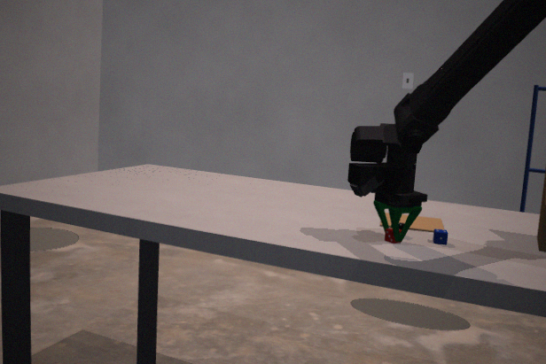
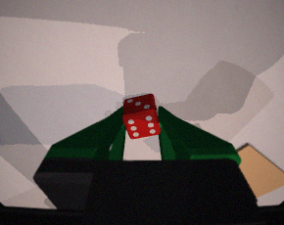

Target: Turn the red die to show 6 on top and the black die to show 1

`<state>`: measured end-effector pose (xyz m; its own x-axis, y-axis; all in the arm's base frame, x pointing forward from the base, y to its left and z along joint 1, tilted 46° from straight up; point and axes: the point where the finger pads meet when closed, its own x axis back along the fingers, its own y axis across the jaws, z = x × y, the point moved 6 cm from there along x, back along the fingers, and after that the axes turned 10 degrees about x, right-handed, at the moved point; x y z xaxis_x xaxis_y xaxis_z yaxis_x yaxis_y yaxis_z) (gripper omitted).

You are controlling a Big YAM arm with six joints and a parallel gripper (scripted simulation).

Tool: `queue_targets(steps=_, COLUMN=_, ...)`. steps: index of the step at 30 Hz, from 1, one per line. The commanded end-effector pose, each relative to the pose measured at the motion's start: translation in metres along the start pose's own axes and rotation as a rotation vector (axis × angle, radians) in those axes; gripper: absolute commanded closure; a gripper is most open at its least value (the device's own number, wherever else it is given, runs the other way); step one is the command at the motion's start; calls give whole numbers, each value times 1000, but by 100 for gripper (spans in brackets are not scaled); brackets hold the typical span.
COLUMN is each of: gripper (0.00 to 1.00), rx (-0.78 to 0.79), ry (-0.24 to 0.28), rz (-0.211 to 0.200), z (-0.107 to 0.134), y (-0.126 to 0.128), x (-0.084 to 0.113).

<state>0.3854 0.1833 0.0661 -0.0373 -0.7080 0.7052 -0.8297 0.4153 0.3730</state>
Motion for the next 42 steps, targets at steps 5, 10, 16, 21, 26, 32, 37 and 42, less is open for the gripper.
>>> queue_targets(steps=5, gripper=80, rx=2, ry=-28, rz=24, z=-8, y=-4, x=10)
queue_targets(steps=10, gripper=80, rx=8, ry=-27, rz=27, z=-7, y=-6, x=19)
queue_targets(steps=16, gripper=80, rx=20, ry=-39, rz=33, z=-16, y=-8, x=40)
queue_targets(steps=21, gripper=80, rx=24, ry=-39, rz=37, z=-16, y=-8, x=79)
queue_targets(steps=26, gripper=80, rx=26, ry=-39, rz=40, z=-16, y=-7, x=111)
queue_targets(steps=32, gripper=80, rx=14, ry=1, rz=-5, z=-6, y=0, x=99)
queue_targets(steps=37, gripper=80, rx=14, ry=-22, rz=25, z=-7, y=-3, x=114)
queue_targets(steps=42, gripper=80, rx=6, ry=-20, rz=25, z=-4, y=-8, x=113)
